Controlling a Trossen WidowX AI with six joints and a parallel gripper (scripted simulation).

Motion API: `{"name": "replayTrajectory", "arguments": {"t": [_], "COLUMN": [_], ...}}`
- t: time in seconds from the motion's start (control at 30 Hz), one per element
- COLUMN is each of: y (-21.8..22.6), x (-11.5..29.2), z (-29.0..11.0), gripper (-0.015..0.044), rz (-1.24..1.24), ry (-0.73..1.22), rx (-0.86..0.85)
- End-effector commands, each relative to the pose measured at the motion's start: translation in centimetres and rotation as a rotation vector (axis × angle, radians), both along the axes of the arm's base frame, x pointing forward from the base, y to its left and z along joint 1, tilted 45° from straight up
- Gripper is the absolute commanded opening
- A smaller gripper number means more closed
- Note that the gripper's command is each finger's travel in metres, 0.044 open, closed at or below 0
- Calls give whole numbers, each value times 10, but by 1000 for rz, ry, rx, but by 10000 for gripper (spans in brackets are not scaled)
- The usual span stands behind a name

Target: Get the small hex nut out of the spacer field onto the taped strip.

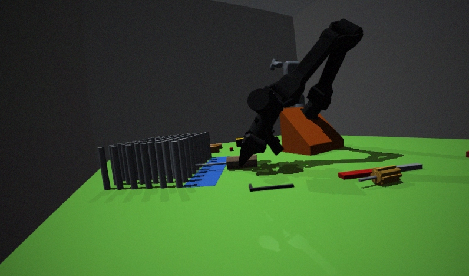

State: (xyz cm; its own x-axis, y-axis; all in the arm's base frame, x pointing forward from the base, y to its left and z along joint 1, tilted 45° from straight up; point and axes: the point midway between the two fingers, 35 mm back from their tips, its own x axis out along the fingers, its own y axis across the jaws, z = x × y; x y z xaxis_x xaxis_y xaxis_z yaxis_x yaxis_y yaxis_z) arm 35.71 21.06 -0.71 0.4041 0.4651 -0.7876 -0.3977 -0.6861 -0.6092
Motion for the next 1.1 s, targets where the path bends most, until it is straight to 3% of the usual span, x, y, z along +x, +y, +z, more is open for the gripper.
{"name": "replayTrajectory", "arguments": {"t": [0.0,1.07], "y": [0,5], "x": [-4,-26], "z": [0,9], "gripper": [0,0], "rz": [-6,-6], "ry": [1,2], "rx": [-4,-4]}}
